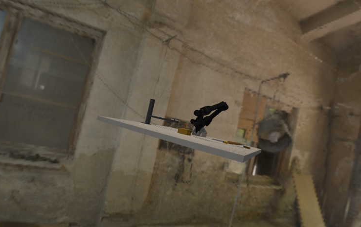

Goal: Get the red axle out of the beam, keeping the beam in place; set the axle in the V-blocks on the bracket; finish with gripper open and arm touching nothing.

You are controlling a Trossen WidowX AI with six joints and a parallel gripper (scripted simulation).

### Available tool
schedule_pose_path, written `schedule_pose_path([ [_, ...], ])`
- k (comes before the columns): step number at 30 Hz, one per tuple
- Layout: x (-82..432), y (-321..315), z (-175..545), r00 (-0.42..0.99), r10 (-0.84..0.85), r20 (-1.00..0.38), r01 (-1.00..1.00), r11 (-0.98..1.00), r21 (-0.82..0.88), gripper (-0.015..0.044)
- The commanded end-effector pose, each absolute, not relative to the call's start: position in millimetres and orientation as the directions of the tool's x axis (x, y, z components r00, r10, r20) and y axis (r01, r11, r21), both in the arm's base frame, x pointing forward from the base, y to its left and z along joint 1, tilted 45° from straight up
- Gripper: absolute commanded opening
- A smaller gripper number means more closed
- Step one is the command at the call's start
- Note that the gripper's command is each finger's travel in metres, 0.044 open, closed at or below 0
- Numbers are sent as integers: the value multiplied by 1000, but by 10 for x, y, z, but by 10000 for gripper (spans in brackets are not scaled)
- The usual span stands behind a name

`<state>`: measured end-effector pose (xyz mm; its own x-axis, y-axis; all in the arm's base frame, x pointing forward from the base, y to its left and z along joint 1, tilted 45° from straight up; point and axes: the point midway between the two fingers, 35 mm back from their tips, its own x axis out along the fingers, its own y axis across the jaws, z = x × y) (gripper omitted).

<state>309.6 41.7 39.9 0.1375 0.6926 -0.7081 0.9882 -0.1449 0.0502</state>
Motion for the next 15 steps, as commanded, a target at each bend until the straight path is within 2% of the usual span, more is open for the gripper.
schedule_pose_path([
  [1, 3102, 461, 351, 139, 695, -705, 987, -151, 46, 0],
  [15, 3109, 628, 205, 139, 698, -702, 987, -151, 46, 0],
])
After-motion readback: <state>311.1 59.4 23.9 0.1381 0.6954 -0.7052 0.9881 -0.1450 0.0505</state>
